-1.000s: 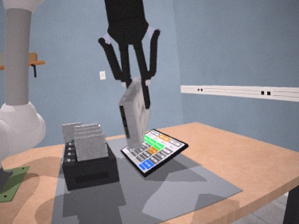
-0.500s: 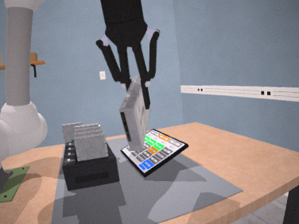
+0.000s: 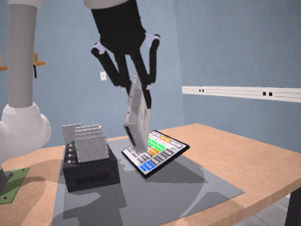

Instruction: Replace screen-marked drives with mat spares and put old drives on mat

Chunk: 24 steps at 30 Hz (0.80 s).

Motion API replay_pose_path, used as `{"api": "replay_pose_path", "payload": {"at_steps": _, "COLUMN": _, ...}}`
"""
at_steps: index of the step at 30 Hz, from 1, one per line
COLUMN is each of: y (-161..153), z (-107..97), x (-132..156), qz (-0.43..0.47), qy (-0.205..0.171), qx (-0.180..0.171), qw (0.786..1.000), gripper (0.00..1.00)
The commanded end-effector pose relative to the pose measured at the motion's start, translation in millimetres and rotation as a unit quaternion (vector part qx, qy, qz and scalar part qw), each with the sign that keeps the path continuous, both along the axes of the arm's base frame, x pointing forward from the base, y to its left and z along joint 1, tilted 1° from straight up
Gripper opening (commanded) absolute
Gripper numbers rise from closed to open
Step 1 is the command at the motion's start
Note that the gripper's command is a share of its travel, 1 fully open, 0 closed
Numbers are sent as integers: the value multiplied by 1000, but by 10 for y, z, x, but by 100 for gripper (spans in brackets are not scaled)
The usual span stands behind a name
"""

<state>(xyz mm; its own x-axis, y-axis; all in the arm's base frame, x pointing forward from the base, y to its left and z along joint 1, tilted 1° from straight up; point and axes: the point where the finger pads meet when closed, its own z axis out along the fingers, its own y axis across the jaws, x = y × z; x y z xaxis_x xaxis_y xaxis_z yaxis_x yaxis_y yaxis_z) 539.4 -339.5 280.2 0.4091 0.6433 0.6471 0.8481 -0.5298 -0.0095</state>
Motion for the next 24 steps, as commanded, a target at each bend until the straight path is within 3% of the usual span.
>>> {"api": "replay_pose_path", "payload": {"at_steps": 1, "y": 2, "z": 6, "x": 1, "qz": 1, "qy": -23, "qx": 34, "qw": 999, "gripper": 10}}
{"api": "replay_pose_path", "payload": {"at_steps": 12, "y": 4, "z": 5, "x": 1, "qz": 1, "qy": -30, "qx": 47, "qw": 998, "gripper": 10}}
{"api": "replay_pose_path", "payload": {"at_steps": 22, "y": 7, "z": 3, "x": 2, "qz": 0, "qy": -86, "qx": 137, "qw": 987, "gripper": 10}}
{"api": "replay_pose_path", "payload": {"at_steps": 24, "y": 7, "z": 3, "x": 2, "qz": 0, "qy": -86, "qx": 137, "qw": 987, "gripper": 10}}
